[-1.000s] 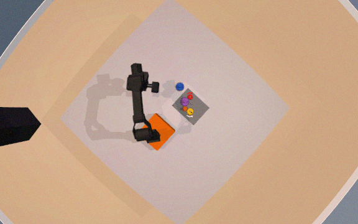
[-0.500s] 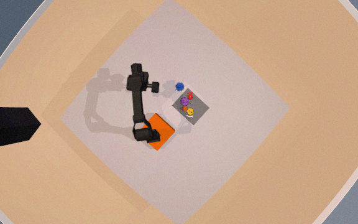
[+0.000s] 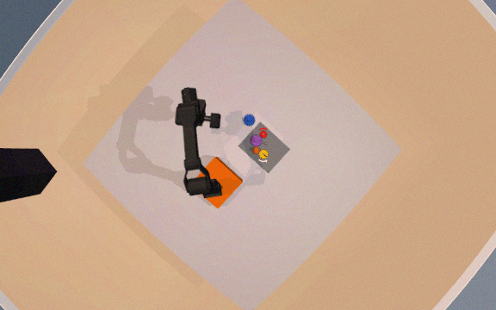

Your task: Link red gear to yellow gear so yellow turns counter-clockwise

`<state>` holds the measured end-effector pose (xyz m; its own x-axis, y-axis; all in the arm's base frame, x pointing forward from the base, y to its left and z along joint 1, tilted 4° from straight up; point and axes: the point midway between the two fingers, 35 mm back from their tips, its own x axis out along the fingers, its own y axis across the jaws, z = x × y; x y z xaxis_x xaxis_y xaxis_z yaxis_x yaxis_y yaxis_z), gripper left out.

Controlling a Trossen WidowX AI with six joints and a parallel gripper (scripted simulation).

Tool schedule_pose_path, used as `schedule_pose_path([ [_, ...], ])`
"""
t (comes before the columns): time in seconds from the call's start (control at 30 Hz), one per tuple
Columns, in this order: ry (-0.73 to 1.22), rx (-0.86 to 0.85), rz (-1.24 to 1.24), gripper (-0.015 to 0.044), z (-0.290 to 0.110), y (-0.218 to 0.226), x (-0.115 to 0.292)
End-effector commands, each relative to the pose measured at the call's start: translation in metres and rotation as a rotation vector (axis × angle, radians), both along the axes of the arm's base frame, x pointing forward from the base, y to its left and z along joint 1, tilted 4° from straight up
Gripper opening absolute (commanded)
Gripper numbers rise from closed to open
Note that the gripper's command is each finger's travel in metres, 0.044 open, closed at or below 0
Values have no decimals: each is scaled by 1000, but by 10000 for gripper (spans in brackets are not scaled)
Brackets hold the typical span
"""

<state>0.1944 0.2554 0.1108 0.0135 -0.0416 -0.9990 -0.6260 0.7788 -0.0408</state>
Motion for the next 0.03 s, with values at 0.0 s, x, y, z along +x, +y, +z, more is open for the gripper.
schedule_pose_path([
  [0.0, 3, 0, -6, 440, 0, 0, -1],
])
